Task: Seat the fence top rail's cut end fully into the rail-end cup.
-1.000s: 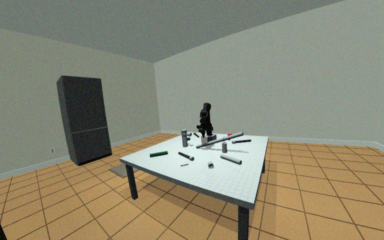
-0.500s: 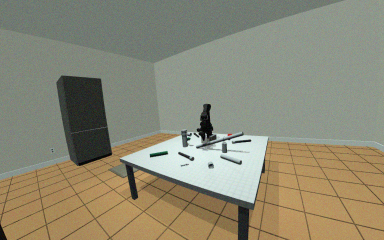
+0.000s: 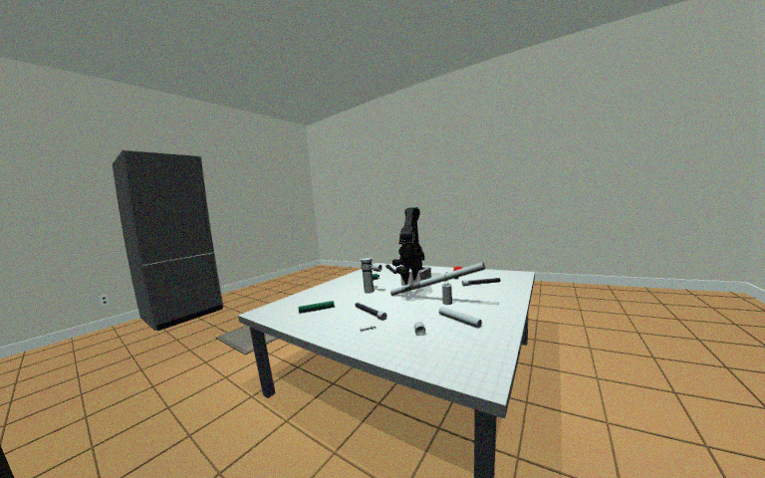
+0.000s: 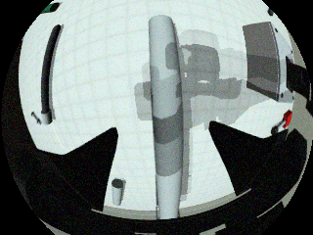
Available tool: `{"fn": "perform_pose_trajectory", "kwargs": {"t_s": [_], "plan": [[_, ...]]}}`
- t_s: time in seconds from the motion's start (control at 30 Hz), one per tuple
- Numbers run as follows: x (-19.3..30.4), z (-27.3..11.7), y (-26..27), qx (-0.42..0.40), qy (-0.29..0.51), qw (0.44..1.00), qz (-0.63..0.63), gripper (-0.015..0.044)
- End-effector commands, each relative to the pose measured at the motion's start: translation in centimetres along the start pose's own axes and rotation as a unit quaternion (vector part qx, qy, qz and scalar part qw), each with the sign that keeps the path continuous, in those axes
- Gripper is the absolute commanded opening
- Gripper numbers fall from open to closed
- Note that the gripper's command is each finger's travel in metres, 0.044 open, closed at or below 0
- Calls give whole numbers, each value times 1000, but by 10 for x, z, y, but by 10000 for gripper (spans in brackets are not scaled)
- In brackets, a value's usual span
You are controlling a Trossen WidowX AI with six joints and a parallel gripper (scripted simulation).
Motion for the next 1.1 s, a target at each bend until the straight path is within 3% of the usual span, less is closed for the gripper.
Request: {"fn": "perform_pose_trajectory", "kwargs": {"t_s": [0.0,1.07], "plan": [[0,11,-2,7,-2,1000,2,440],[-1,57,-4,7,-2,1000,2,440]]}}
Point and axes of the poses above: the point midway between the two fingers, 35 mm back from their tips, its own z axis out along the fingers, its own y axis across the jaws, x = y × z, the point moved 10 cm from there along -z, back along the fingers, and after that the axes turned 9 degrees about -z, right-handed, at the moved point
